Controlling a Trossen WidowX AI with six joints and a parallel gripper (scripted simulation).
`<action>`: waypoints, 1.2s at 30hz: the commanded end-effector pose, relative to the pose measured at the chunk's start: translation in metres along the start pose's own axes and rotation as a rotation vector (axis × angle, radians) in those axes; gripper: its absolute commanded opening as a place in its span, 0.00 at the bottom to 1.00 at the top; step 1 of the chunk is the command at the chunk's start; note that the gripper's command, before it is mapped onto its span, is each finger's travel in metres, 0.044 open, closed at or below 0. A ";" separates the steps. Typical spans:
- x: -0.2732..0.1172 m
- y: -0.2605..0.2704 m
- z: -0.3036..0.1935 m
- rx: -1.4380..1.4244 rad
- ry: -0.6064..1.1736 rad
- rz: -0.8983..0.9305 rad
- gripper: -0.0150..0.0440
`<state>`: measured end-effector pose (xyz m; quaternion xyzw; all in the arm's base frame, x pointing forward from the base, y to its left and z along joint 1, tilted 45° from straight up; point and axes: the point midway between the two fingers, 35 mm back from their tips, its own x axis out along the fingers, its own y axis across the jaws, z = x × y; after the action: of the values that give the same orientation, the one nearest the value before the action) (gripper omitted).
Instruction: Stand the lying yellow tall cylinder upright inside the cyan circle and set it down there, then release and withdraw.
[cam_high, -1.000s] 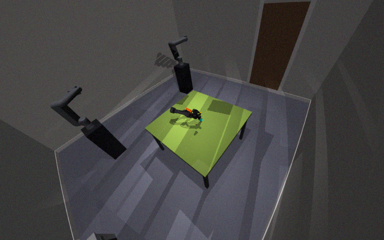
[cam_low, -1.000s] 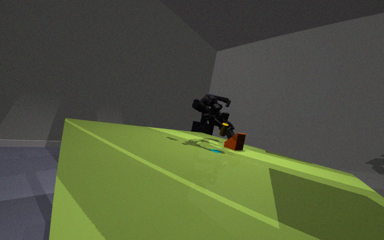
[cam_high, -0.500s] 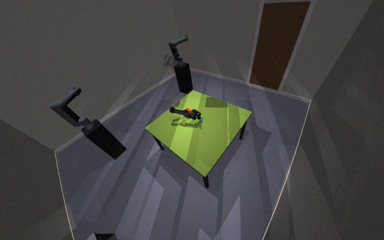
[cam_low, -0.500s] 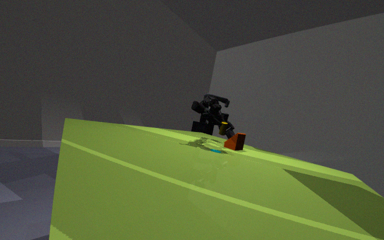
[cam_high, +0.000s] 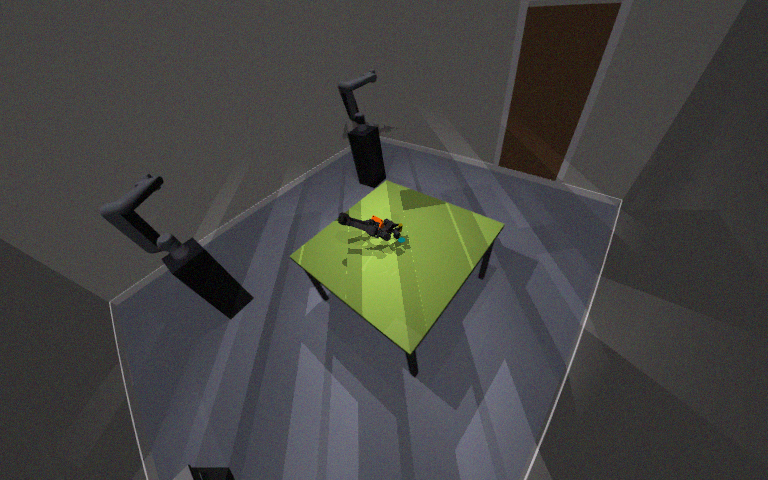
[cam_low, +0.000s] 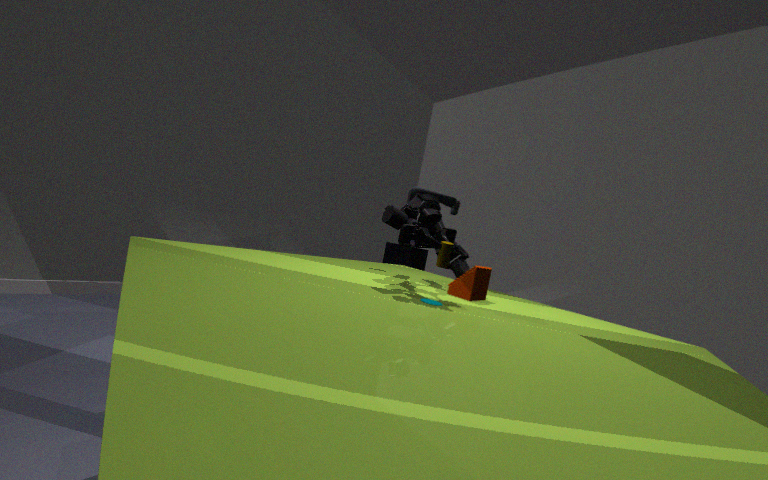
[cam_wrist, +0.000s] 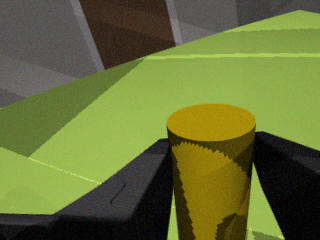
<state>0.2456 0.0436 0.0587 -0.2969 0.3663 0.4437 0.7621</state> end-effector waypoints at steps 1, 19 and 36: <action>-0.001 0.002 0.000 -0.016 -0.025 -0.009 0.43; -0.009 0.000 0.003 -0.093 -0.127 -0.081 0.43; -0.010 0.000 0.003 -0.110 -0.146 -0.096 0.43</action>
<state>0.2435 0.0404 0.0690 -0.3220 0.2741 0.4443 0.7898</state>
